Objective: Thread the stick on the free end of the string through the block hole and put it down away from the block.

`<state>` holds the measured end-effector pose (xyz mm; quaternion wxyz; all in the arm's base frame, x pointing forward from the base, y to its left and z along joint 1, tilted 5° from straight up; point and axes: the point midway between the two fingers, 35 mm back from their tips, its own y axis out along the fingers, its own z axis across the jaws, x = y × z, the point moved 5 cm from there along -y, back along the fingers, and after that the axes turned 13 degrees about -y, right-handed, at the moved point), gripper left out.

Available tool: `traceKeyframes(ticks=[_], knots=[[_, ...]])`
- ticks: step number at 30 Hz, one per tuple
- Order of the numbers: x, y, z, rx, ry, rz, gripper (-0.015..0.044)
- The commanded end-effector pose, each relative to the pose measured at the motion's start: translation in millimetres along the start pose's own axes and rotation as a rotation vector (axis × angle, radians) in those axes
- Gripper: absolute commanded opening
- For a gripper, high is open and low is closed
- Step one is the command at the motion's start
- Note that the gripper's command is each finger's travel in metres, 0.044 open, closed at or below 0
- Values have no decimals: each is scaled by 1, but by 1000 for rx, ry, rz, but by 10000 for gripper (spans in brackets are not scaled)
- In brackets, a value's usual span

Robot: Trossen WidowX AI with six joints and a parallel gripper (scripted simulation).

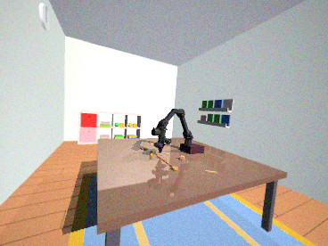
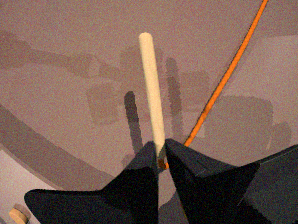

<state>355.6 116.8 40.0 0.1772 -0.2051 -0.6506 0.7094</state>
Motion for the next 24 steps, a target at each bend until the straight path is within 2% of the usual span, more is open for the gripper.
traceKeyframes(ticks=[1, 24], knots=[[3, 1, 4, -5, -3, 4, 0], [18, 16, 18, -4, -3, 4, 0]])
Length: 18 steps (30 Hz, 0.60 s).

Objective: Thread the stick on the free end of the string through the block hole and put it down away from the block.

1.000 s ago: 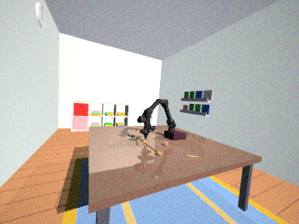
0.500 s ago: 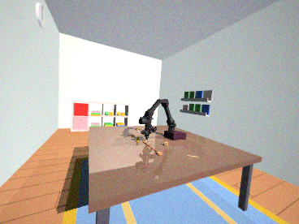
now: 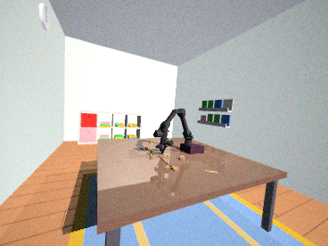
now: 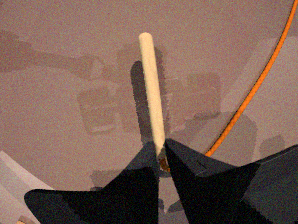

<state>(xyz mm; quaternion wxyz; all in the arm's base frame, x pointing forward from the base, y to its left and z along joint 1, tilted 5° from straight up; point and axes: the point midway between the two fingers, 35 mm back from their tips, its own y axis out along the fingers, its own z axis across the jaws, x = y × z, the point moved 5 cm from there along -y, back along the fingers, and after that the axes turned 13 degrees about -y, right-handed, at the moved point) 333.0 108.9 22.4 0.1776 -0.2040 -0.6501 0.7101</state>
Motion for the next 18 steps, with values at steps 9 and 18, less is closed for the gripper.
traceKeyframes(ticks=[9, 18], knots=[[12, -2, -3, -7, -2, 5, 0], [24, -2, -7, -7, -2, 5, 0]])
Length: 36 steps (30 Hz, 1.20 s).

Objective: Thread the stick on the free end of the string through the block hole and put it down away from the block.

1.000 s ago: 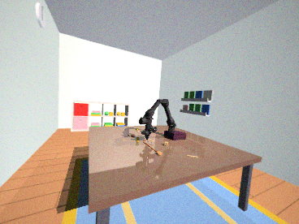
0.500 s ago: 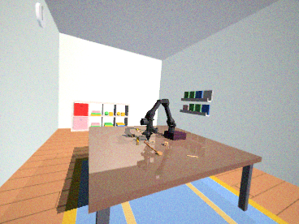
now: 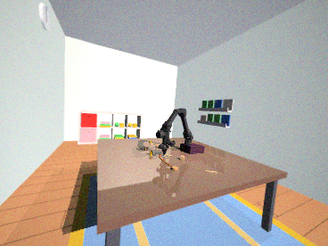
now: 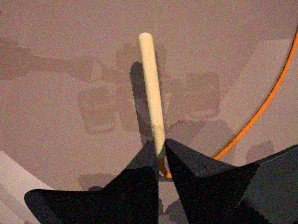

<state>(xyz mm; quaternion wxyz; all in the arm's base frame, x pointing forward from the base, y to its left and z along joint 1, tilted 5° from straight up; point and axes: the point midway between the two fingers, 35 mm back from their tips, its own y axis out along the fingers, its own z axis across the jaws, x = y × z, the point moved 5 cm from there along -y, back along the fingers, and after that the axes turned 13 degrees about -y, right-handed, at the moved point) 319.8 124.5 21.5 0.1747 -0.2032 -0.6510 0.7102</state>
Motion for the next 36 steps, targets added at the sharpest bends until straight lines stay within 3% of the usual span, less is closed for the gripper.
traceKeyframes(ticks=[1, 36], knots=[[6, -2, -1, -5, 3, 2, 0], [51, -3, -12, -6, 2, -1, 0]])
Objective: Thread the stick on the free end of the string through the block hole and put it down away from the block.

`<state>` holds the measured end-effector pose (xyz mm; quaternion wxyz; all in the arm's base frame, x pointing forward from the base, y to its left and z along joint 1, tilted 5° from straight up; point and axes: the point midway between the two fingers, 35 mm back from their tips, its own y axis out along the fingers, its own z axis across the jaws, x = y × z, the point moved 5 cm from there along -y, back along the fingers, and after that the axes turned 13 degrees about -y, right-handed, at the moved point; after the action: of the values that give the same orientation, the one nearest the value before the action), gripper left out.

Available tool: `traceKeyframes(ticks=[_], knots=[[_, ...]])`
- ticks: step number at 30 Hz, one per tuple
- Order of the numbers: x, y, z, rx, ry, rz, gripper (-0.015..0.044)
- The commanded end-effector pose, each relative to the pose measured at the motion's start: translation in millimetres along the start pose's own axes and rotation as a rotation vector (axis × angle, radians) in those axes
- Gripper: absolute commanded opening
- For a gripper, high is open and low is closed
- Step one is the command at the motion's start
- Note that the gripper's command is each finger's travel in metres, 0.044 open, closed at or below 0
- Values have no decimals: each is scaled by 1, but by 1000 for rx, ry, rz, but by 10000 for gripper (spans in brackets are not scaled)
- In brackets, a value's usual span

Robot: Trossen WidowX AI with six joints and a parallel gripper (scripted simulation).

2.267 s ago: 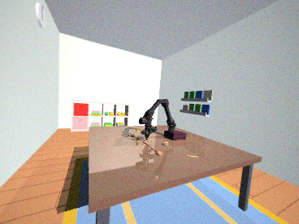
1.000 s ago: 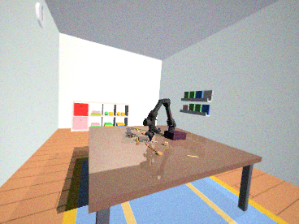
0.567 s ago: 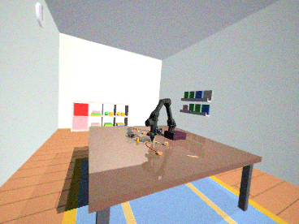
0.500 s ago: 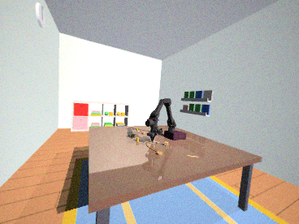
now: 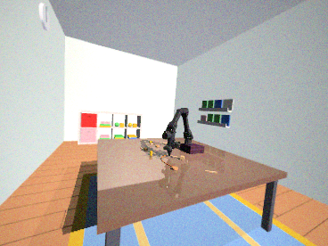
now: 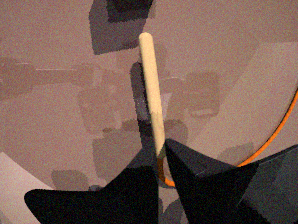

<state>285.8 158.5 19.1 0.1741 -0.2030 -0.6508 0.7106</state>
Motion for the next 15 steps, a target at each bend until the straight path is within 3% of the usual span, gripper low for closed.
traceKeyframes(ticks=[1, 15], knots=[[6, -1, 0, -6, 3, -1, 0], [24, -2, -3, -6, 3, -2, 0]])
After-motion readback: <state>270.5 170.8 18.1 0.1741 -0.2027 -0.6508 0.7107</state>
